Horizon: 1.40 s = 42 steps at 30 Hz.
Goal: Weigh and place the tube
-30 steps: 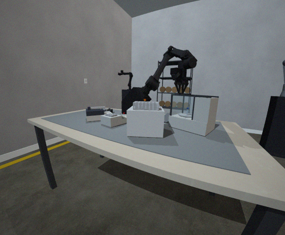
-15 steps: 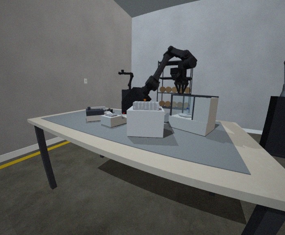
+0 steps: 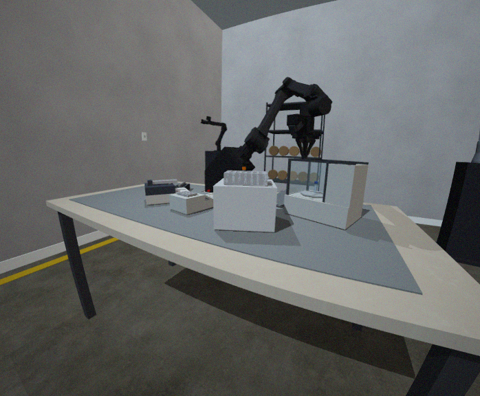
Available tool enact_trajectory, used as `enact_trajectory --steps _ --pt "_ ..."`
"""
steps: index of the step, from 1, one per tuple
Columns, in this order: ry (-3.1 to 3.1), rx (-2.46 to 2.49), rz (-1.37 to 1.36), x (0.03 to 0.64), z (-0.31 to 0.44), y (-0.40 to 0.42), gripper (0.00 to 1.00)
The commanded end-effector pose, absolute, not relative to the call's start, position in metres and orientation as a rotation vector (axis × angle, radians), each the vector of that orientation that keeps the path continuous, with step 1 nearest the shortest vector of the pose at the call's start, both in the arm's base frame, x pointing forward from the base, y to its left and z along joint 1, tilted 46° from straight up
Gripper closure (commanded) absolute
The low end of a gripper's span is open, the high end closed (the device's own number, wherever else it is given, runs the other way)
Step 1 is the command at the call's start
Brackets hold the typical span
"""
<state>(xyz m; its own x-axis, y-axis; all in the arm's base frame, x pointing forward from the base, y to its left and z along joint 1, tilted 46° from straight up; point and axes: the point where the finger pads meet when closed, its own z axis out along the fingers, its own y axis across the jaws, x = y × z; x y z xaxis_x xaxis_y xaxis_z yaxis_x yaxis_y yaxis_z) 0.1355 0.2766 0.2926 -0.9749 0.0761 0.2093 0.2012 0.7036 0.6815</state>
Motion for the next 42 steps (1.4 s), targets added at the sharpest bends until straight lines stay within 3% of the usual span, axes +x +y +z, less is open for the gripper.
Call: enact_trajectory --steps 1,42 --pt "-2.748 -0.227 -1.164 0.139 0.305 0.279 0.94" --pt "-2.746 -0.216 -1.185 0.142 0.317 0.289 0.94"
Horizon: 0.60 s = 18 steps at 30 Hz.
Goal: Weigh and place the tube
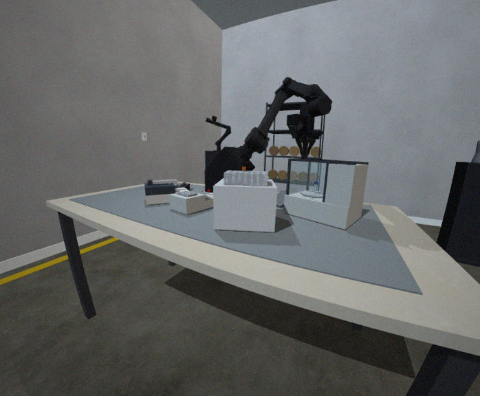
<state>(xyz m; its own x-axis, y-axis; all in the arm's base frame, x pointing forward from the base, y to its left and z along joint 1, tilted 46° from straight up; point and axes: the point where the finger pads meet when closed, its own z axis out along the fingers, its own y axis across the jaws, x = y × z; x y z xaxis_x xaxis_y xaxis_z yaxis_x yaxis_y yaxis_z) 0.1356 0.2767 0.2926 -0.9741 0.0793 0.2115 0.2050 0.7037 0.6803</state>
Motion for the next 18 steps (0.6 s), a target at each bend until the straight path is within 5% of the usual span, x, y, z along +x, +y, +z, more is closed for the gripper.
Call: enact_trajectory --steps 1,18 --pt "-2.746 -0.216 -1.185 0.142 0.318 0.290 0.94" --pt "-2.745 -0.217 -1.185 0.145 0.328 0.301 0.94"
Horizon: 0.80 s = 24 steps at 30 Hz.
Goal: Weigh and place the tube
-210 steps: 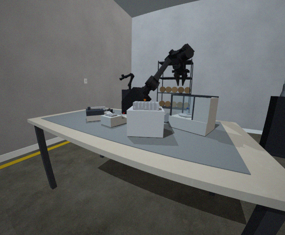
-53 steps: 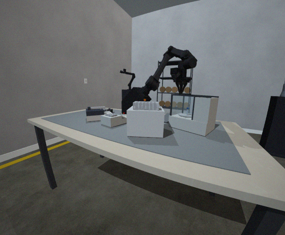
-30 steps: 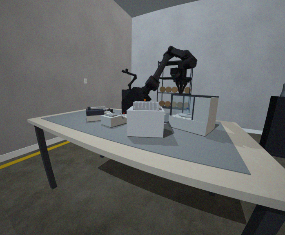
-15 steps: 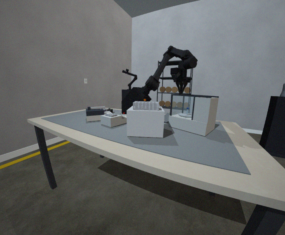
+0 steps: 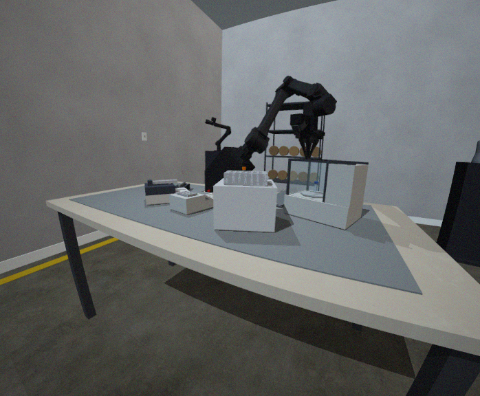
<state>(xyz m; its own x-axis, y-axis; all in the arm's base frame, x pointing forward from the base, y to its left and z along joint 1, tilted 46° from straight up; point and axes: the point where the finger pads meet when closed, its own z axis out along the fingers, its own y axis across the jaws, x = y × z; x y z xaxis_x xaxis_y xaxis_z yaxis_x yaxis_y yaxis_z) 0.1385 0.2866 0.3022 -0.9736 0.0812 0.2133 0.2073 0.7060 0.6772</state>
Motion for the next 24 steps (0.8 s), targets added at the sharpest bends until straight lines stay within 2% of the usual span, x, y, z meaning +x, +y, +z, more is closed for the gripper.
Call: enact_trajectory --steps 1,24 --pt "-2.745 -0.217 -1.185 0.145 0.329 0.302 0.94" --pt "-2.743 -0.217 -1.186 0.149 0.342 0.315 0.94"
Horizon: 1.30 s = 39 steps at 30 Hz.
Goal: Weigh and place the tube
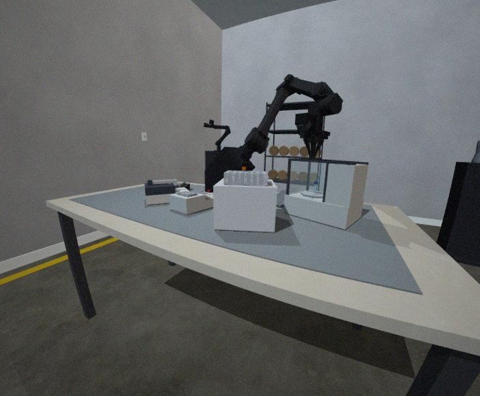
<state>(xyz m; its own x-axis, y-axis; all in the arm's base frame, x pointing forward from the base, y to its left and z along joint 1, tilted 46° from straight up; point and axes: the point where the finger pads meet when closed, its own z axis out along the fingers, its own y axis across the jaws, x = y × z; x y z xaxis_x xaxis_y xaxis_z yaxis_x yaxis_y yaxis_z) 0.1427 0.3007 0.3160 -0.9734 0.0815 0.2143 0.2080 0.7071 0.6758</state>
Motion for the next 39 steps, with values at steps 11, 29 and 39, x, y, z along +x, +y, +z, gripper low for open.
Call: enact_trajectory --steps 11,29,39 --pt "-2.743 -0.217 -1.187 0.151 0.350 0.323 0.94" --pt "-2.742 -0.217 -1.187 0.154 0.360 0.334 0.94" --pt "-2.741 -0.217 -1.188 0.155 0.366 0.340 0.94"
